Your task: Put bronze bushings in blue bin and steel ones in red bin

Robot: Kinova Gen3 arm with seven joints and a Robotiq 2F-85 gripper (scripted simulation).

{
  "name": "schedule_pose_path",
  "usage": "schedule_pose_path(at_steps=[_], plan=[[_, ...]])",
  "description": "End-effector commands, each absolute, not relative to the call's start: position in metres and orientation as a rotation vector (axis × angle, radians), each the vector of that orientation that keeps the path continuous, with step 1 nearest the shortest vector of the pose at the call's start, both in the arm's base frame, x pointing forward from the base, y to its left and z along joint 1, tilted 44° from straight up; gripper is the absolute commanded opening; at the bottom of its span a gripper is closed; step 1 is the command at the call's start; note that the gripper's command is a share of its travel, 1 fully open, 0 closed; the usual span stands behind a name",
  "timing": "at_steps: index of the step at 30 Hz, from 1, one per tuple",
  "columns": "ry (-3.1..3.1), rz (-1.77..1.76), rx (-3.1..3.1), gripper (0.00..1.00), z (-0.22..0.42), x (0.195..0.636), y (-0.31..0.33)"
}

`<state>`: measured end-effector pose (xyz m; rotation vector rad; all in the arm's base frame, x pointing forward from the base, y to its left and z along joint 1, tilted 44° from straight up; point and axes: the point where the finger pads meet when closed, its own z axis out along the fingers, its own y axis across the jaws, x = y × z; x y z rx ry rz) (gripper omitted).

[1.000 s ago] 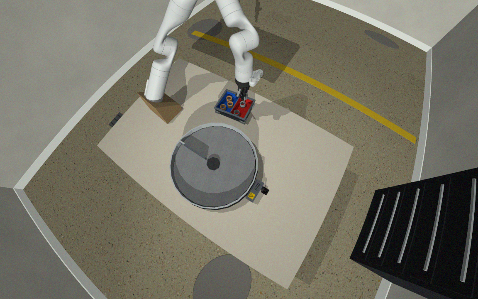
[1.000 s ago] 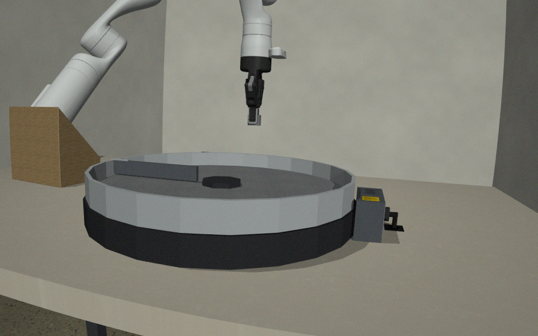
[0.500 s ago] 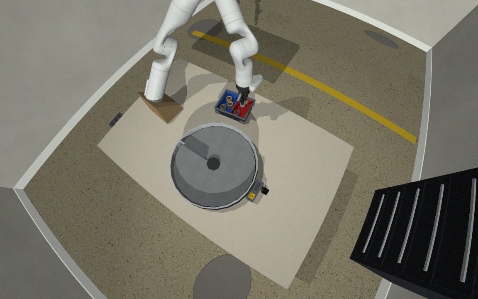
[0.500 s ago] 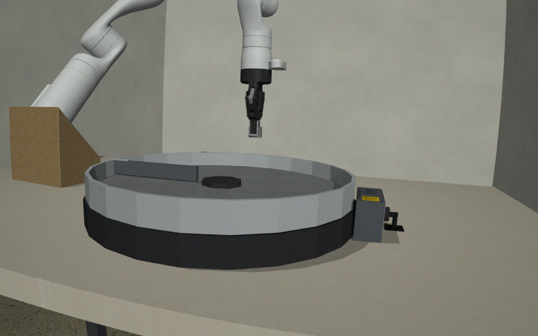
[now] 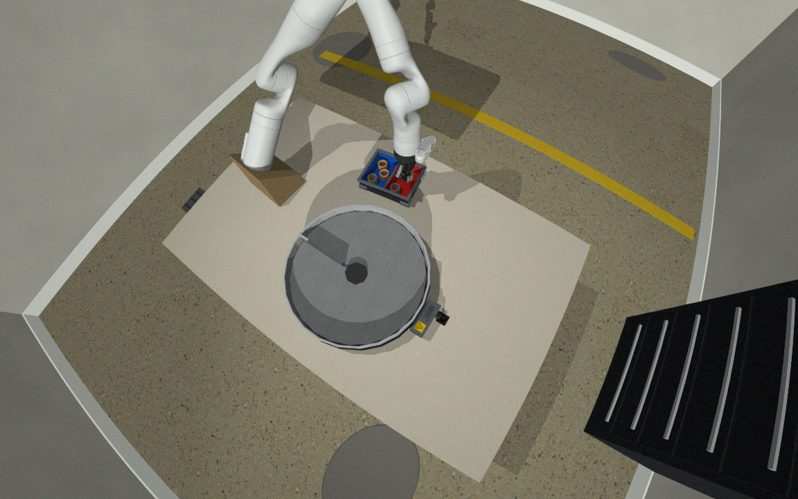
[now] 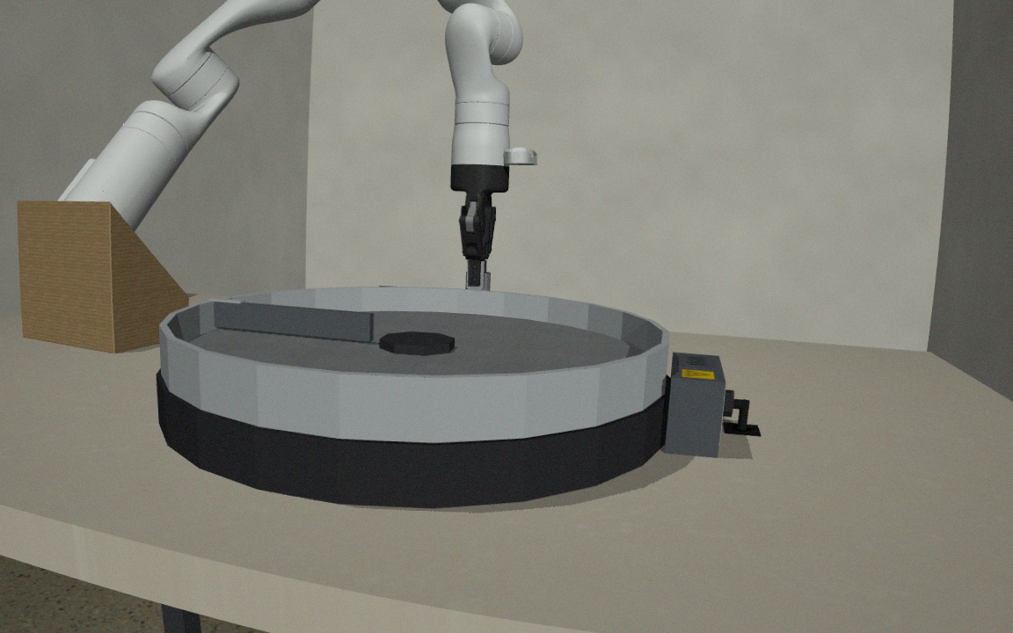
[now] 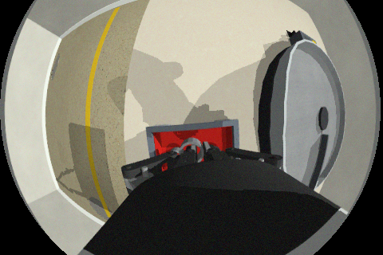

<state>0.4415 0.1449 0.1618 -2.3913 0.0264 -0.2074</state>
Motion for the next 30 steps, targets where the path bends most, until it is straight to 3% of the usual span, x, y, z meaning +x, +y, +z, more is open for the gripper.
schedule_pose_path(at_steps=[1,30], plan=[[0.024,-0.2,-2.388,0.0,0.1599,0.4408,0.1473],[0.024,-0.2,-2.388,0.0,0.1516,0.4427,0.1557]])
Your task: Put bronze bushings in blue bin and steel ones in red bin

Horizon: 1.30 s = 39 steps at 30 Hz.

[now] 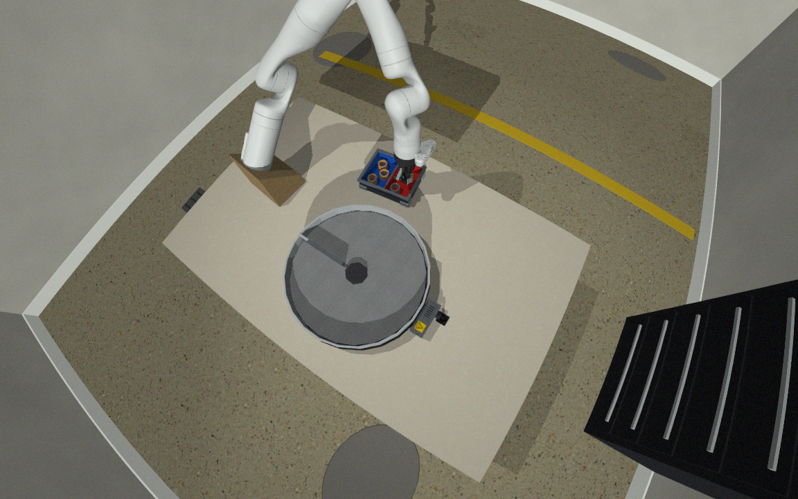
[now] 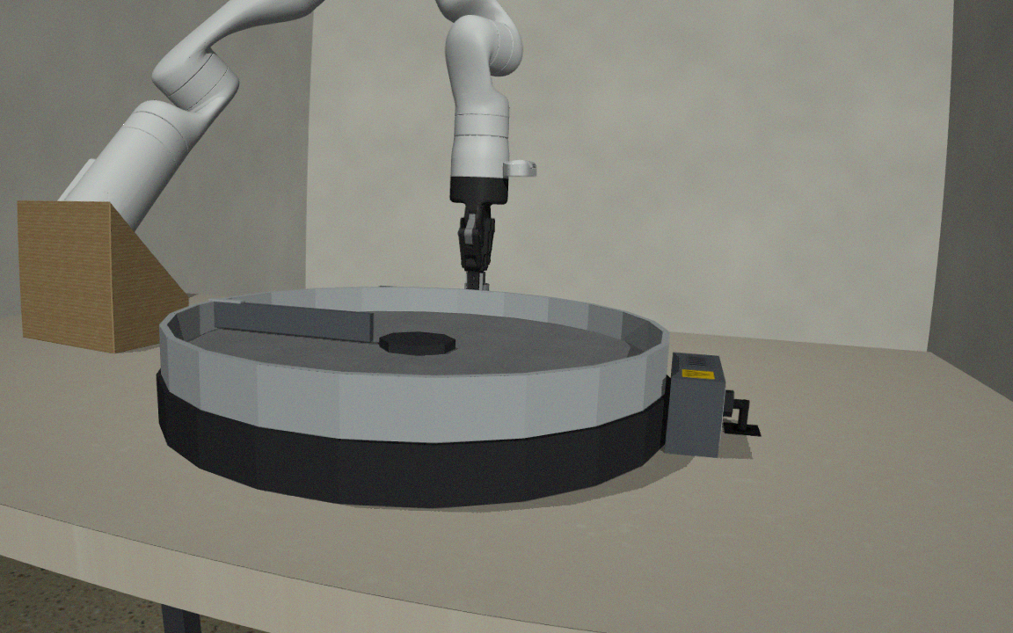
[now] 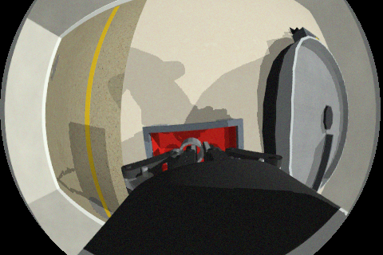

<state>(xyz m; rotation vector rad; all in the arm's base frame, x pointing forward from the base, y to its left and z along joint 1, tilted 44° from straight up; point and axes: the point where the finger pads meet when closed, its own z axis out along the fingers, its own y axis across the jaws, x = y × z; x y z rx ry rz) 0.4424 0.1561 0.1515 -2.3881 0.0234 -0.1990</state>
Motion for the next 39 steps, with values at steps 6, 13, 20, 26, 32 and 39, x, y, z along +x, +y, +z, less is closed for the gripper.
schedule_pose_path(at_steps=[6,13,20,26,32,39], plan=[[0.024,-0.2,-2.388,0.0,0.15,0.443,0.157],[0.024,-0.2,-2.388,0.0,0.146,0.444,0.161],[0.024,-0.2,-2.388,0.0,0.143,0.445,0.164],[0.024,-0.2,-2.388,0.0,0.143,0.445,0.164],[0.024,-0.2,-2.388,0.0,0.139,0.445,0.168],[0.024,-0.2,-2.388,0.0,0.136,0.446,0.17]])
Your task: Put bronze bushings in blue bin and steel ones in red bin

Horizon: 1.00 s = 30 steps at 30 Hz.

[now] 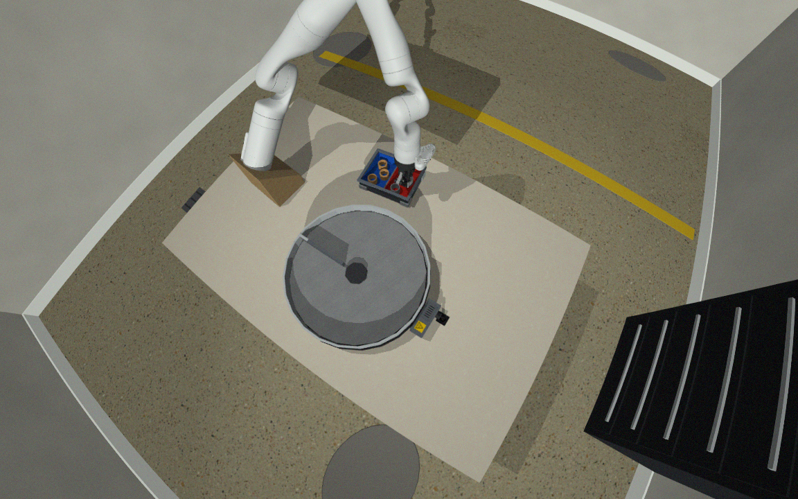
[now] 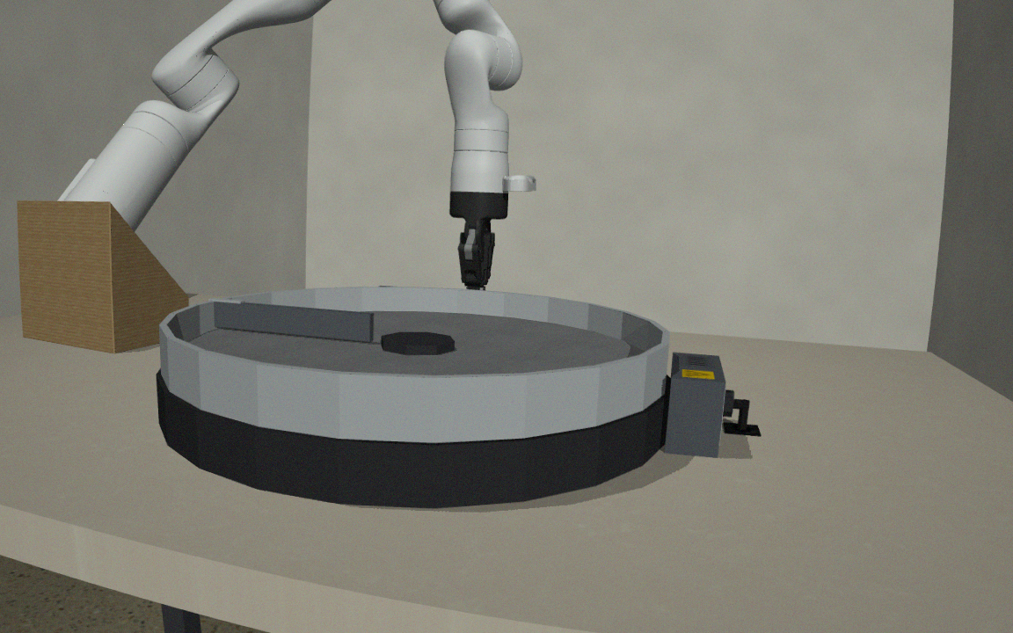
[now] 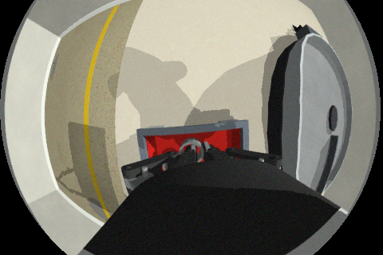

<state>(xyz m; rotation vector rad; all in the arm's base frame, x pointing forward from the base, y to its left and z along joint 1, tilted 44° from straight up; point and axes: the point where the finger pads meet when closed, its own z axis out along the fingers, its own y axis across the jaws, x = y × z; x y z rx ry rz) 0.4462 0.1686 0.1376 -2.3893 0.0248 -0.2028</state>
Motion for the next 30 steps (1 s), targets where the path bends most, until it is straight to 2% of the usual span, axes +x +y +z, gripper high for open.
schedule_pose_path(at_steps=[1,30], plan=[[0.024,-0.2,-2.388,0.0,0.1351,0.4461,0.1711],[0.024,-0.2,-2.388,0.0,0.1256,0.4481,0.18]])
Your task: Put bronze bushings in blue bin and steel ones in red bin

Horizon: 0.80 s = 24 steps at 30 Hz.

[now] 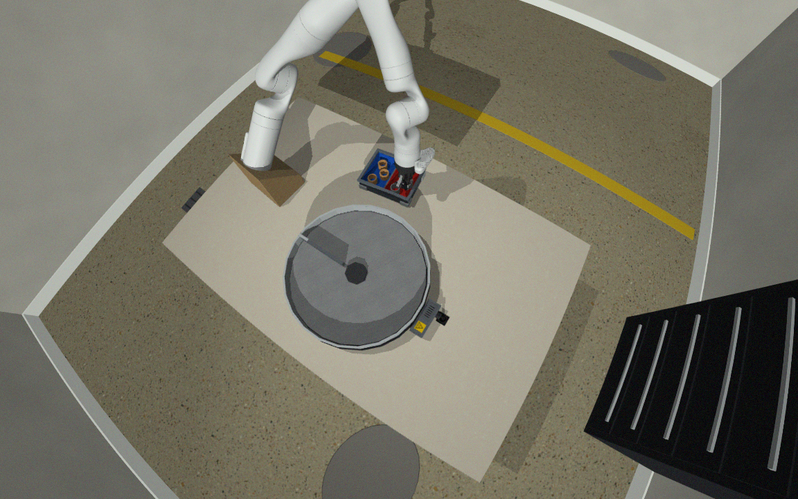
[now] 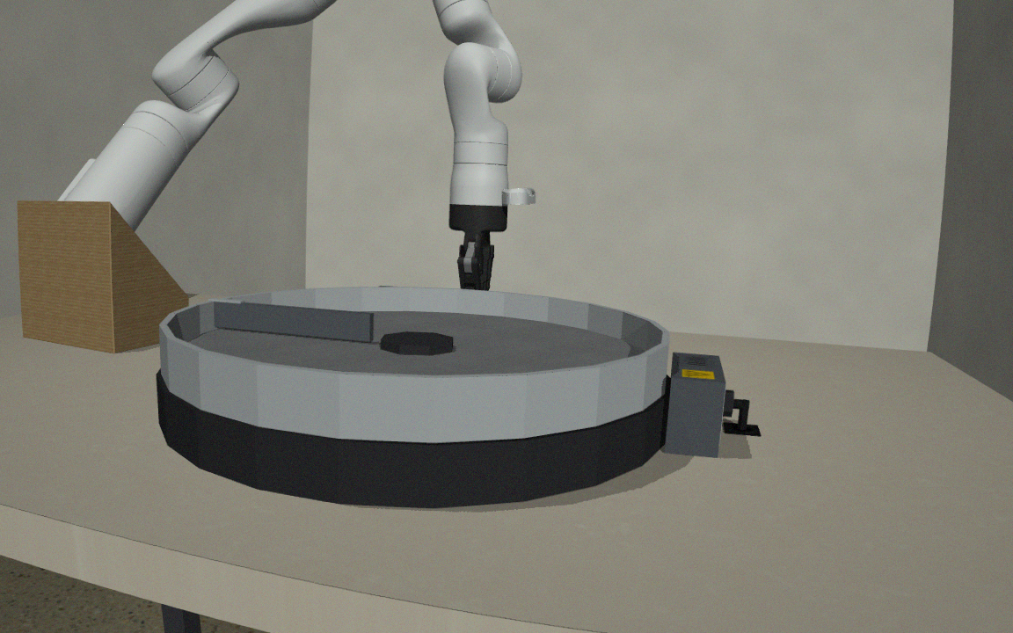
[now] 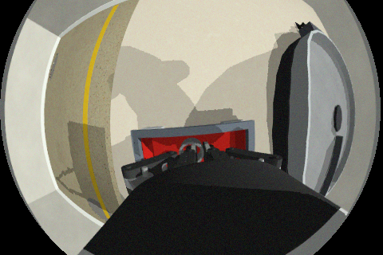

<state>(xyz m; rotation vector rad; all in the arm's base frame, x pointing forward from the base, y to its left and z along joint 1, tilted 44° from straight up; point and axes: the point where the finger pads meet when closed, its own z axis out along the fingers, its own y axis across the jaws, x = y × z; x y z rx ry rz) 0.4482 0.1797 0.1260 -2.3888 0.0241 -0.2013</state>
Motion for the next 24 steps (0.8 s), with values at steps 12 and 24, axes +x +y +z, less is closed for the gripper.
schedule_pose_path(at_steps=[12,24], plan=[[0.024,-0.2,-2.388,0.0,0.1256,0.4483,0.18],[0.024,-0.2,-2.388,0.16,0.1256,0.4483,0.1799]])
